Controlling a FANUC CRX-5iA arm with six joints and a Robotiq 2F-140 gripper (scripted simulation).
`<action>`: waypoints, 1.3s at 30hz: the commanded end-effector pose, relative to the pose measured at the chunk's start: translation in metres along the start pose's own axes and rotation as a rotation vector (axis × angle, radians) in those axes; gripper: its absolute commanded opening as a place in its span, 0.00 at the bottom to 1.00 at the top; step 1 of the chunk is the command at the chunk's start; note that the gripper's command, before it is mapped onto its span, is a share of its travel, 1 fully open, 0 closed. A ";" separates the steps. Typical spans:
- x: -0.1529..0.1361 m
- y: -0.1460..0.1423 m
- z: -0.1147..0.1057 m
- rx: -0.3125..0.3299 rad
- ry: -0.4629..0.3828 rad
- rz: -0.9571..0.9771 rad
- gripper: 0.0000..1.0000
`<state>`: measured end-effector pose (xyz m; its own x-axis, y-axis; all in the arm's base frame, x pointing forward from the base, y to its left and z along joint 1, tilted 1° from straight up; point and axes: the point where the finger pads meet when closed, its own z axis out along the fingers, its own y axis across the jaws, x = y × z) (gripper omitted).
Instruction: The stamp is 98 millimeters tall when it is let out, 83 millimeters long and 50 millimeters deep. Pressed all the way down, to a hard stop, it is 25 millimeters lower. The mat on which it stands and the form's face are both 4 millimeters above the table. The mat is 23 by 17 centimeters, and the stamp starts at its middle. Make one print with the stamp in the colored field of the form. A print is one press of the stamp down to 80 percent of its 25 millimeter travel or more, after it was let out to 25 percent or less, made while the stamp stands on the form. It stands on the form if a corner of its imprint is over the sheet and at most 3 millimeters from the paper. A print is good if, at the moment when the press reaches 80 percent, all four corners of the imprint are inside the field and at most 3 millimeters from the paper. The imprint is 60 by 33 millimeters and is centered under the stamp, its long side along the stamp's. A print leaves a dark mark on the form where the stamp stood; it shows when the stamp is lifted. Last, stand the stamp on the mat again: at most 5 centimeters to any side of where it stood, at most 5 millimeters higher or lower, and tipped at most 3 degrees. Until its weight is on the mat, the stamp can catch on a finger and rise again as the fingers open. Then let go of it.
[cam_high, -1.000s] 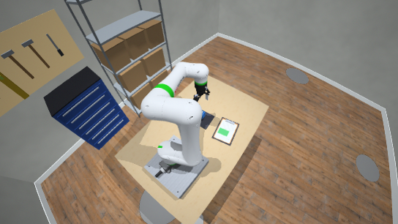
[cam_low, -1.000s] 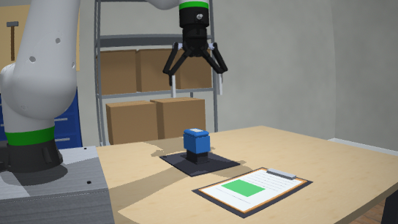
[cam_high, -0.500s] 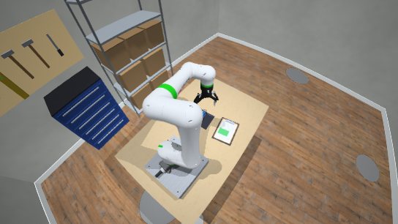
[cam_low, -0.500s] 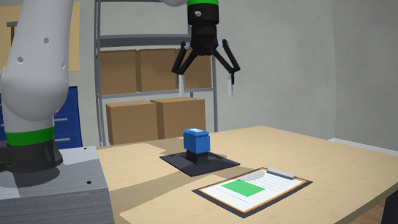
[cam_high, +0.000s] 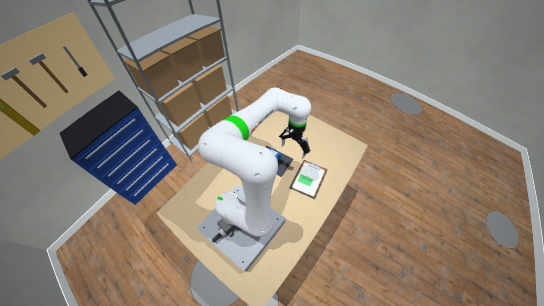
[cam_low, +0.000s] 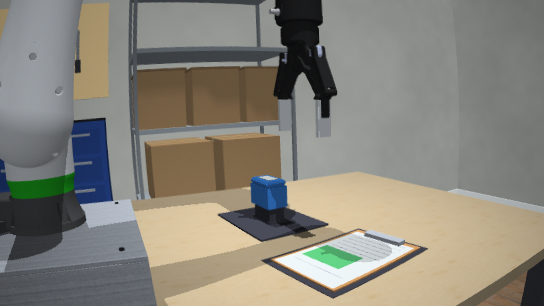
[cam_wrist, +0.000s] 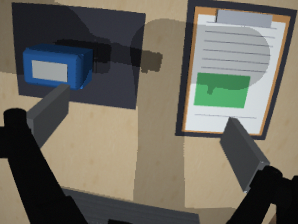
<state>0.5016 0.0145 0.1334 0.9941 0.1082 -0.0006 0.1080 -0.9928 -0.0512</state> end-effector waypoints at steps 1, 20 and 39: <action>-0.001 0.032 -0.001 -0.006 0.004 0.279 1.00; -0.019 0.125 -0.004 0.025 0.012 1.313 1.00; -0.026 0.147 -0.005 0.060 0.000 2.289 1.00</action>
<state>0.4922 -0.1336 0.1307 -0.3731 -0.9220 -0.1035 -0.9271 0.3748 0.0030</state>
